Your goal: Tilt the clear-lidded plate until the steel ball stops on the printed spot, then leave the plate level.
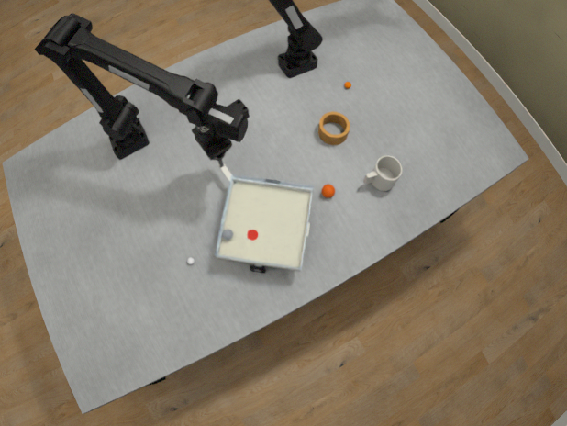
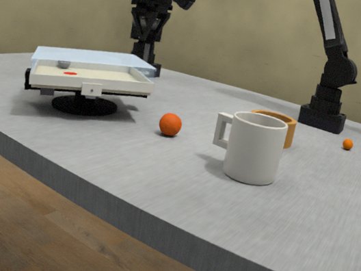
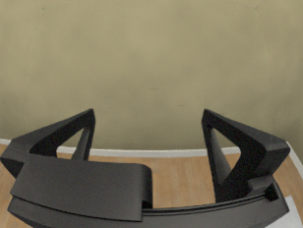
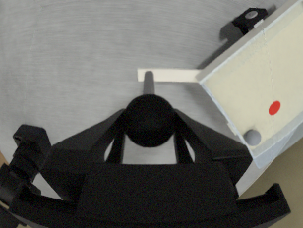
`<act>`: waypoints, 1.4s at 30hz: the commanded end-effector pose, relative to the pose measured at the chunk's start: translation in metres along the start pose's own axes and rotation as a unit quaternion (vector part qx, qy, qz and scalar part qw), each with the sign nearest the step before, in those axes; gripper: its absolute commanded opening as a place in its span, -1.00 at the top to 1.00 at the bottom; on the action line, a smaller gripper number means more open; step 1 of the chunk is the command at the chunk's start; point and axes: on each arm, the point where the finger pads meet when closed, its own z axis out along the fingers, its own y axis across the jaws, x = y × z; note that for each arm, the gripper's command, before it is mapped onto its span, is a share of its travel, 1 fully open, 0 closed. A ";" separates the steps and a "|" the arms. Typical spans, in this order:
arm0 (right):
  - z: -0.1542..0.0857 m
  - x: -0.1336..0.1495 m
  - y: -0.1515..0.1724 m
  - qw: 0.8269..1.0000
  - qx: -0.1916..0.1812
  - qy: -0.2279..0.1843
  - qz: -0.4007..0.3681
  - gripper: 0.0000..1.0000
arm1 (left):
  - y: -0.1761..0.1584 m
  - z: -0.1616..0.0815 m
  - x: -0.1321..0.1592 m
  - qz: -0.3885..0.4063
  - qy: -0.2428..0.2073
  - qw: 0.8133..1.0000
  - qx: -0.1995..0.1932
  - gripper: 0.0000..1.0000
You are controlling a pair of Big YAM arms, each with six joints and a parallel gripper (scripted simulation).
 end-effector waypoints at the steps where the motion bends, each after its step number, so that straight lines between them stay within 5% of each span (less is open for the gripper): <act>1: 0.010 -0.002 0.003 1.000 -0.008 0.006 0.003 1.00 | 0.007 -0.005 -0.016 0.006 -0.020 1.000 -0.005 -1.00; 33: 0.009 -0.003 0.006 1.000 -0.013 0.009 0.002 1.00 | 0.007 -0.005 -0.016 0.006 -0.020 1.000 -0.005 -1.00; 42: -0.014 -0.018 -0.013 1.000 0.008 -0.005 0.002 1.00 | 0.007 -0.005 -0.016 0.006 -0.020 1.000 -0.005 -1.00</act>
